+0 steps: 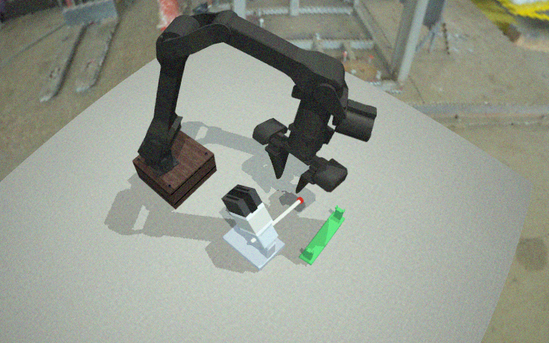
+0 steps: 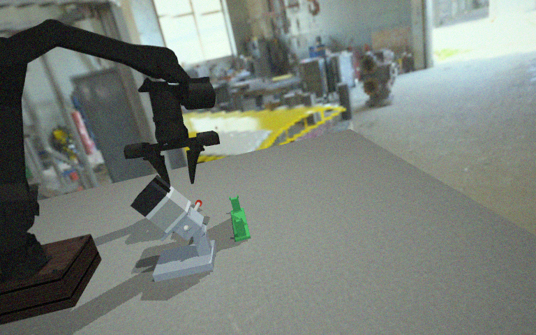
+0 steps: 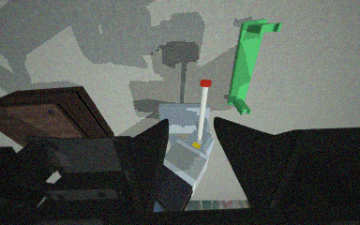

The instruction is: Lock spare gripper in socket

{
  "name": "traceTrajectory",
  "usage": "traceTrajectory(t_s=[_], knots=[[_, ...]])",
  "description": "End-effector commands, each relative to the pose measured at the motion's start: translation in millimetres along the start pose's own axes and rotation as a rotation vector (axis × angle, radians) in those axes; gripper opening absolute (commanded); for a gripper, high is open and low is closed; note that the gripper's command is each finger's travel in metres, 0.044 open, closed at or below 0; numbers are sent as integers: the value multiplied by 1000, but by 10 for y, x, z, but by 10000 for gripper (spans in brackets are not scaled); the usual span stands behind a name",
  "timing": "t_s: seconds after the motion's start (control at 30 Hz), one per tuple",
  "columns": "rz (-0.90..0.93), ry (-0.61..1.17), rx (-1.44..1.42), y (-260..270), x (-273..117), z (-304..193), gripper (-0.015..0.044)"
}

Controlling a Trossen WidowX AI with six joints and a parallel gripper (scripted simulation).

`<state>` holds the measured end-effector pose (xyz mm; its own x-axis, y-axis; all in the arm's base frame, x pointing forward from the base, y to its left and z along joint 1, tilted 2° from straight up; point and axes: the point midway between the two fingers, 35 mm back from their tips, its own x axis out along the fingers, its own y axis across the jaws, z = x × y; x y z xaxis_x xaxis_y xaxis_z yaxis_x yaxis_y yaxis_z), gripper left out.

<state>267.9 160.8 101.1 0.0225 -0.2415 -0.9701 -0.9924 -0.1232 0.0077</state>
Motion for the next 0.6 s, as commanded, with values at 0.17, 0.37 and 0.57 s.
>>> traceTrajectory(t_s=[0.17,0.37,0.57], knots=[[2,0,-1,3,11,-5,436],[2,0,-1,3,11,-5,440],[2,0,-1,3,11,-5,440]])
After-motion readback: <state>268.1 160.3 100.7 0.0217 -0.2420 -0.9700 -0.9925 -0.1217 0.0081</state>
